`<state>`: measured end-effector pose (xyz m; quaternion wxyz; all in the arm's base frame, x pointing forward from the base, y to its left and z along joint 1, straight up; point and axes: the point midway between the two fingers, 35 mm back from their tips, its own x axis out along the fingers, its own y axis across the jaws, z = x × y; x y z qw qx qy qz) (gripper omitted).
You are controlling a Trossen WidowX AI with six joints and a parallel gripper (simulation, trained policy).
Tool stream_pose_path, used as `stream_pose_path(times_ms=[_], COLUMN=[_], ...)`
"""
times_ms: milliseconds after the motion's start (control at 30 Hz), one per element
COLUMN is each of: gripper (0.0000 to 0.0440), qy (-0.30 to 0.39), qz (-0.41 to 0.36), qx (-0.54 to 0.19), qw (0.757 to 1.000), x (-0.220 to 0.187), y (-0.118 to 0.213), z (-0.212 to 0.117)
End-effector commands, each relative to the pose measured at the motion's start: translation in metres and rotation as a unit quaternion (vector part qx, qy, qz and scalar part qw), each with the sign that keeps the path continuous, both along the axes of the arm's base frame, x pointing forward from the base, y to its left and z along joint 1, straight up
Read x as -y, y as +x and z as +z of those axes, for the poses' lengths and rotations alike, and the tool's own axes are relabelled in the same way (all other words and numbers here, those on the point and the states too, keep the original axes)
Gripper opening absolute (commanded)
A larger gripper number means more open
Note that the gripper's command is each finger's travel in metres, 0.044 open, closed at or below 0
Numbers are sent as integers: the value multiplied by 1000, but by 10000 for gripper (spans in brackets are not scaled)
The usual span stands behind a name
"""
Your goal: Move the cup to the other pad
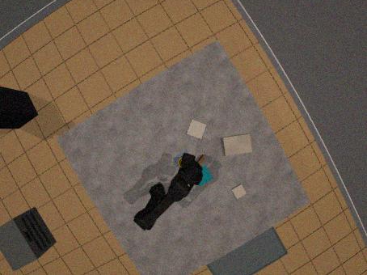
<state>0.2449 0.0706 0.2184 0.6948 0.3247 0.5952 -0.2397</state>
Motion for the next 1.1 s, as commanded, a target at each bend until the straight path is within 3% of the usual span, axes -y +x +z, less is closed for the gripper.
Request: stream_pose_path(times_ms=[0,1067], gripper=[153,167], qy=[-10,-75], qz=[-10,-78], qx=[-24,-139], qw=[1000,984], x=[2,12], y=[-3,-23], z=[-8,-89])
